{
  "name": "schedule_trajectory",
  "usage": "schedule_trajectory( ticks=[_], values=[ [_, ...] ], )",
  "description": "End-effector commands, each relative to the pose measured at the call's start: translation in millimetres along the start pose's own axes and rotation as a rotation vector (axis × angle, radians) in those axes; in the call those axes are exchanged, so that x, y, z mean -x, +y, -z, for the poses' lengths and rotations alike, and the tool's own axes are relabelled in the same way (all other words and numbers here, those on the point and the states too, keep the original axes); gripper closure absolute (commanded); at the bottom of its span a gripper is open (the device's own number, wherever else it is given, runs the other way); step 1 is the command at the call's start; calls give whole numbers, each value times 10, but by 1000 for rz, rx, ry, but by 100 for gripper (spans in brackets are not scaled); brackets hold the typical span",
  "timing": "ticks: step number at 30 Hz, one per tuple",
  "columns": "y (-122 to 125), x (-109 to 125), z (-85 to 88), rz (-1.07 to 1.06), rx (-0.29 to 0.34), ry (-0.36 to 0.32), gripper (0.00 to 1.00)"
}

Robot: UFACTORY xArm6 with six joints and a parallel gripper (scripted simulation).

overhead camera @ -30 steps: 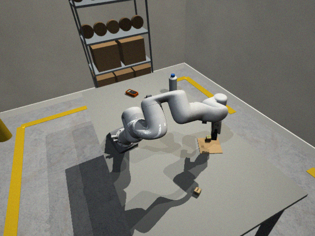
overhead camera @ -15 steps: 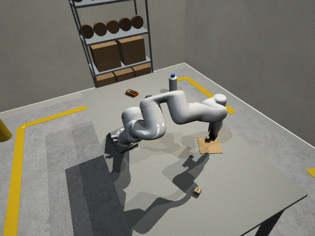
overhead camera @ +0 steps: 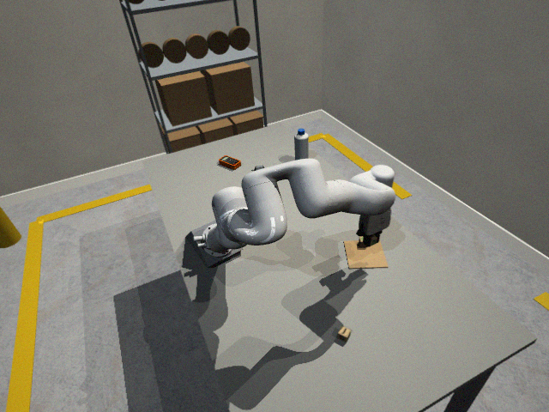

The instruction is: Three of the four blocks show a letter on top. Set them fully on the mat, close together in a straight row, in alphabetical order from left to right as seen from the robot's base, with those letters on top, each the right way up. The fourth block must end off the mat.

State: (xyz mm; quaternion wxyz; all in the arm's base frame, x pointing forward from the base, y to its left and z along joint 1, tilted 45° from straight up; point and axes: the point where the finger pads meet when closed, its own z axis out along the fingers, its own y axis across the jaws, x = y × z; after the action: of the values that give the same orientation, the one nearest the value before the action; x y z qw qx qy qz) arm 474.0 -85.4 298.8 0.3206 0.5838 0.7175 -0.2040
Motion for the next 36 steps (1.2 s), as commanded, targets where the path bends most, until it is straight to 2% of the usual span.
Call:
schedule_trajectory(
  ticks=[1, 16, 36],
  values=[
    [-5, 10, 11, -108, 4, -6, 72],
    [-56, 33, 11, -515, 6, -5, 72],
    [-58, 34, 10, -534, 6, -5, 72]
  ],
)
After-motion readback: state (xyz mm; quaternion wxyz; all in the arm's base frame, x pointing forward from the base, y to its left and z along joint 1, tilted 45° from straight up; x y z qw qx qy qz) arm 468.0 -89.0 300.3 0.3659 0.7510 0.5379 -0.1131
